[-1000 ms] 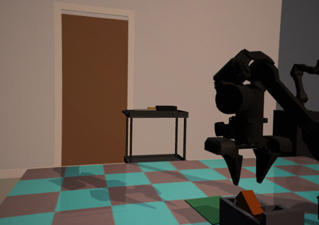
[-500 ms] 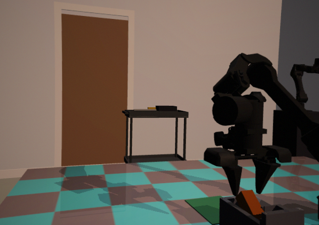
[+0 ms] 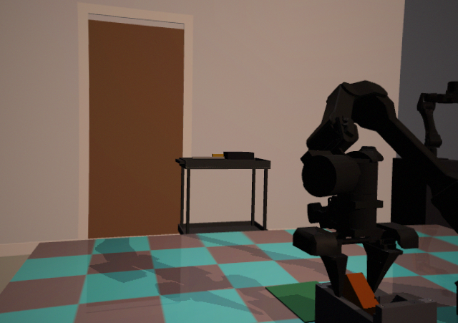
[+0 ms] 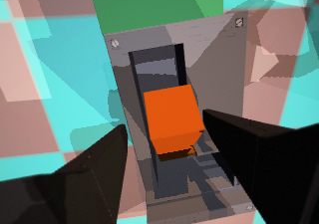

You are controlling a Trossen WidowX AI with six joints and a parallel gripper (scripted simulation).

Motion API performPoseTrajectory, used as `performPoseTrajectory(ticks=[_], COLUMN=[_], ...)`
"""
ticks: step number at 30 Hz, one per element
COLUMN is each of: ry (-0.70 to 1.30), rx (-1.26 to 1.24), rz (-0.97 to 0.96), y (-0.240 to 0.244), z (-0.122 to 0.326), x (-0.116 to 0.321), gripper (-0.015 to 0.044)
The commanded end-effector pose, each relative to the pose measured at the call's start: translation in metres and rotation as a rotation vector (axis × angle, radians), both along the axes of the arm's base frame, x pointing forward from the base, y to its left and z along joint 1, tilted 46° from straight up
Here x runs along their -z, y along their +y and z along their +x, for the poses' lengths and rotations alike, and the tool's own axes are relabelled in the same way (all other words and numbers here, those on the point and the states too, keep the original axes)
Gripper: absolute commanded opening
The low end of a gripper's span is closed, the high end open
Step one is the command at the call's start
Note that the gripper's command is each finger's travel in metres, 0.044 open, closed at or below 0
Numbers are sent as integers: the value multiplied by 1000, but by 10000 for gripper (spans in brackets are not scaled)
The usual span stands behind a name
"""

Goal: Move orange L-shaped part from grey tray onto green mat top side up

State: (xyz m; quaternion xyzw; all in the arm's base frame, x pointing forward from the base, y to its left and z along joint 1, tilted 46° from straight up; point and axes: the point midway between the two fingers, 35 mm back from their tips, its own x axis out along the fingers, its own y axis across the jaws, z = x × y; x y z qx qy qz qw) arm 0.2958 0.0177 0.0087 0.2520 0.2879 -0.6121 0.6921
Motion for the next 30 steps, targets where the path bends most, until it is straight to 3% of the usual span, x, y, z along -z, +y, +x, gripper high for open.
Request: performPoseTrajectory(ticks=[1,3,17,21,30], ry=[0,0,0,0,2], rx=[0,0,0,0,-1], rz=[0,0,0,0,-1], y=[0,0,0,0,3], z=[0,0,0,0,-1], x=[0,0,0,0,-3], gripper=[254,201,108,3,0])
